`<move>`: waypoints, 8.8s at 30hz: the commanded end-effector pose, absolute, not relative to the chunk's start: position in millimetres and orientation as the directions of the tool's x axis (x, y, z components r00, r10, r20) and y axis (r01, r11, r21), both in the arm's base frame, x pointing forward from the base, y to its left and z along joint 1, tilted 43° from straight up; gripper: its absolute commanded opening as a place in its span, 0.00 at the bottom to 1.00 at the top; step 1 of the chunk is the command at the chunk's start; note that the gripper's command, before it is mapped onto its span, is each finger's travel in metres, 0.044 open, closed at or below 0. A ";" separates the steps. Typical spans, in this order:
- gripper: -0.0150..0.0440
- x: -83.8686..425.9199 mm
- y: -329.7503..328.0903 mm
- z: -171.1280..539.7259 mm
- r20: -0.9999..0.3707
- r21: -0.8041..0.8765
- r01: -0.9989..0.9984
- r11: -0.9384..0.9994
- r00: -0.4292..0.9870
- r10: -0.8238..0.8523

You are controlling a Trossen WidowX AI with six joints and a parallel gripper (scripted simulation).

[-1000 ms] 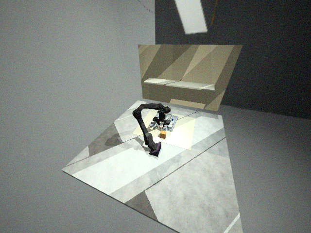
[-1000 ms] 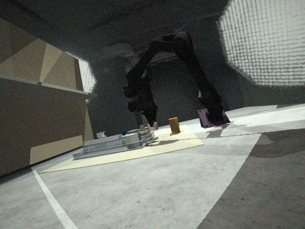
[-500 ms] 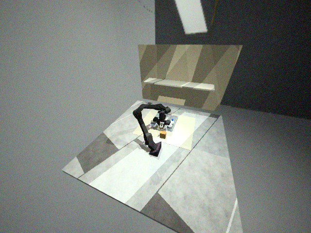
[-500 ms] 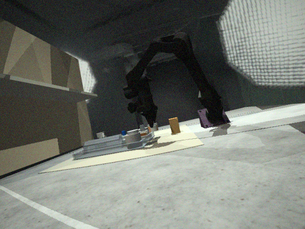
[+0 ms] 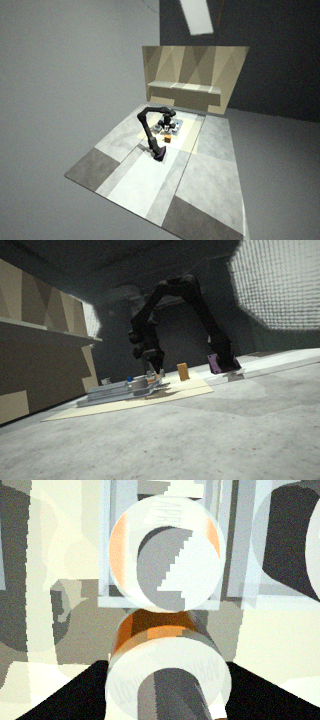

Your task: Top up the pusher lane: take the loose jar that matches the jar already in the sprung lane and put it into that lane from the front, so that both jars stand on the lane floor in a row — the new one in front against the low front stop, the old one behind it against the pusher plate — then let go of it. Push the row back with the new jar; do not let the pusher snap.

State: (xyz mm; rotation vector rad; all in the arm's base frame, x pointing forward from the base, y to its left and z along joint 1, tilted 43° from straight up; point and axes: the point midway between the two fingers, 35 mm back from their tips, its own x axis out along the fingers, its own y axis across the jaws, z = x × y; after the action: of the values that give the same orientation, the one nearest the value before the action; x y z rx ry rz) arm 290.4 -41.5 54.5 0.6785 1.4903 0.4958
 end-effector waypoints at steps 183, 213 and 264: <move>0.25 348.4 -50.0 61.9 -0.733 0.680 0.099 0.727 0.057 0.678; 0.25 349.4 -44.7 56.1 -0.733 0.680 0.099 0.727 0.057 0.678; 0.25 348.3 -33.4 44.3 -0.732 0.680 0.099 0.726 0.057 0.678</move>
State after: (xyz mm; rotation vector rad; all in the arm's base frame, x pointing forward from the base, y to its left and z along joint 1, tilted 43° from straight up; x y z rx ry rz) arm 343.2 -36.5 44.3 0.6723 1.4965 0.4834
